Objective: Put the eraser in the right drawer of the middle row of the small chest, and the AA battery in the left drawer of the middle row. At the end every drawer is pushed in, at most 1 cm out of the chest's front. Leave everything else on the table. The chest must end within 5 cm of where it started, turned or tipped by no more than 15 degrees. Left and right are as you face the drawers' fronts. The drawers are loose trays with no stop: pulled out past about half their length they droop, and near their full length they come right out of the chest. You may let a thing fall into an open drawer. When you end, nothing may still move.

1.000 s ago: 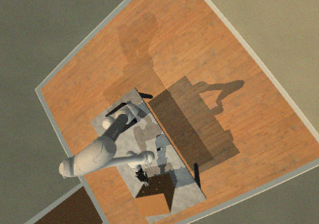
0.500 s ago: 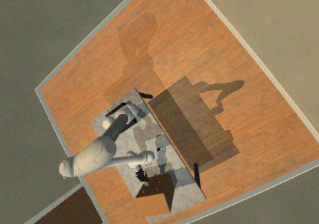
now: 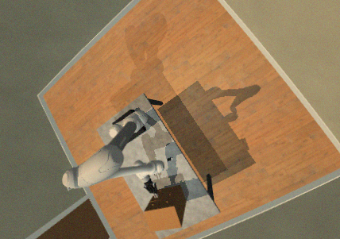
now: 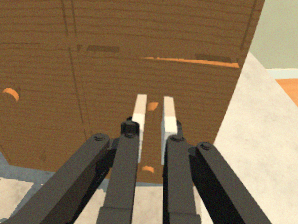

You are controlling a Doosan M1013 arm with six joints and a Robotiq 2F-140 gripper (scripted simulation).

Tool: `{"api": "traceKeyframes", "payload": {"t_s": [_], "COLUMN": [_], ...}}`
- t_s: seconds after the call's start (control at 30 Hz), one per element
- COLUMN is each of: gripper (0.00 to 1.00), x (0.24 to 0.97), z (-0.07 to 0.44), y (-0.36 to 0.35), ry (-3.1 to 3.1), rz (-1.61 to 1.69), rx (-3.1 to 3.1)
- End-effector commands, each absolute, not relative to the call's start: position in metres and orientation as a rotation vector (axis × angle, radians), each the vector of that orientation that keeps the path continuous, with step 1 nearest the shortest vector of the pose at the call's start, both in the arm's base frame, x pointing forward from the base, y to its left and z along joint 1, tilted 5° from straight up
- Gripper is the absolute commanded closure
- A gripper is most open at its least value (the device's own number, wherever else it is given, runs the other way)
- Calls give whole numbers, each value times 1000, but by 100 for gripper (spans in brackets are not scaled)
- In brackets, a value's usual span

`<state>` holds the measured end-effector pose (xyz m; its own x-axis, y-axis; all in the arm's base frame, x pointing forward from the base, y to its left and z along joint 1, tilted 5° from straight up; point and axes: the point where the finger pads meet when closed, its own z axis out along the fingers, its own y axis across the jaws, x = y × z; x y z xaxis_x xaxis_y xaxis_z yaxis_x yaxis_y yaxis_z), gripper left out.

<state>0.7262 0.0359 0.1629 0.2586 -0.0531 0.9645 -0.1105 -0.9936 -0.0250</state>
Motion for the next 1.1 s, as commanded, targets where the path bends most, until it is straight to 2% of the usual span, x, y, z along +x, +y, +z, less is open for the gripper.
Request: {"api": "traceKeyframes", "payload": {"t_s": [0.0,1.07], "gripper": [92,92], "x": [719,680], "z": [161,158], "y": [37,41], "ry": [-160,-160], "rz": [1875,1875], "rx": [2456,2456]}}
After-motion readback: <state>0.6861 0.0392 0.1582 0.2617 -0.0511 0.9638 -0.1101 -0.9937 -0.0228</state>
